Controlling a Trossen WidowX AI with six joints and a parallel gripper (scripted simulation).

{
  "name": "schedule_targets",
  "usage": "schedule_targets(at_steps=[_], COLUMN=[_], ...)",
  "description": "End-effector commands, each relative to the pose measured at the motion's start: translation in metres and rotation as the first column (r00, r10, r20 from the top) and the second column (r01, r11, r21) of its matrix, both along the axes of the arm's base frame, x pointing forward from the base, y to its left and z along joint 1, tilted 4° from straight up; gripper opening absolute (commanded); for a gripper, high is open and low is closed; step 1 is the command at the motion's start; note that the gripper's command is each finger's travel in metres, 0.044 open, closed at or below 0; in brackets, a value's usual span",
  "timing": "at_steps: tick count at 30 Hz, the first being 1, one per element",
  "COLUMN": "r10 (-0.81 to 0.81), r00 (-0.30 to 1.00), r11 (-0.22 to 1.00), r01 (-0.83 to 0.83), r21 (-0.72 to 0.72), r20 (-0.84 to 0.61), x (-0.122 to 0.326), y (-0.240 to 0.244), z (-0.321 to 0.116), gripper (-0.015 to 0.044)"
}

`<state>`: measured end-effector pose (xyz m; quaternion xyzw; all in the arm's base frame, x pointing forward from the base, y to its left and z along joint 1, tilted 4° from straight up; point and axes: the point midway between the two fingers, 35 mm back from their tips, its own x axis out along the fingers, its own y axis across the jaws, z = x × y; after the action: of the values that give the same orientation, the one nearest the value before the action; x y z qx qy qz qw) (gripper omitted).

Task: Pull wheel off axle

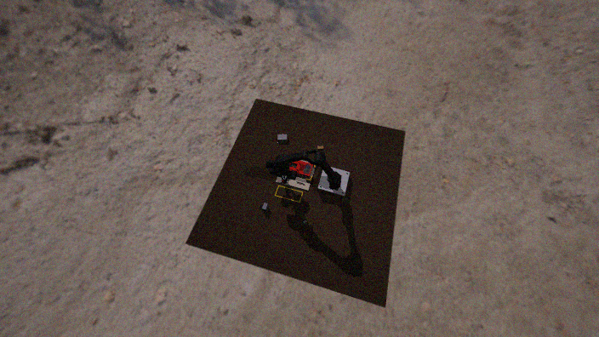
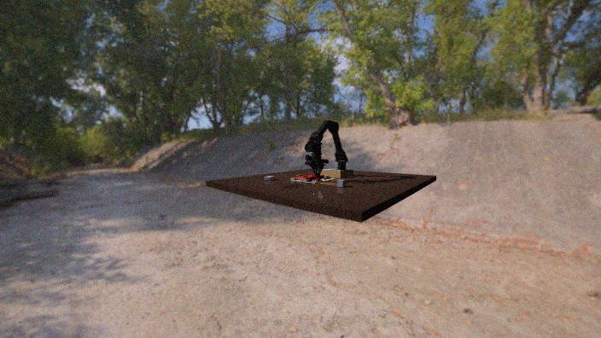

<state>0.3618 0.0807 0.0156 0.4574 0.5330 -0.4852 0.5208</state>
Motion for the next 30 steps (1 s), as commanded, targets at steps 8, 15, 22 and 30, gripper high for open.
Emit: schedule_targets(at_steps=[8,15,22,30], r10=[-0.002,-0.003,-0.003,-0.003], r00=[1.0,1.0,1.0,1.0], r11=[1.0,1.0,1.0,1.0], r01=[0.002,0.002,0.003,0.003], r21=[0.001,0.001,0.001,0.0], r20=[0.011,0.01,0.01,0.009], x=[0.002,0.002,0.0021,0.002], y=[0.0006,0.0007,0.0007,0.0007], z=[0.0076,0.0099,0.0122,0.0149], gripper=[0.0,0.0,0.0,0.0])
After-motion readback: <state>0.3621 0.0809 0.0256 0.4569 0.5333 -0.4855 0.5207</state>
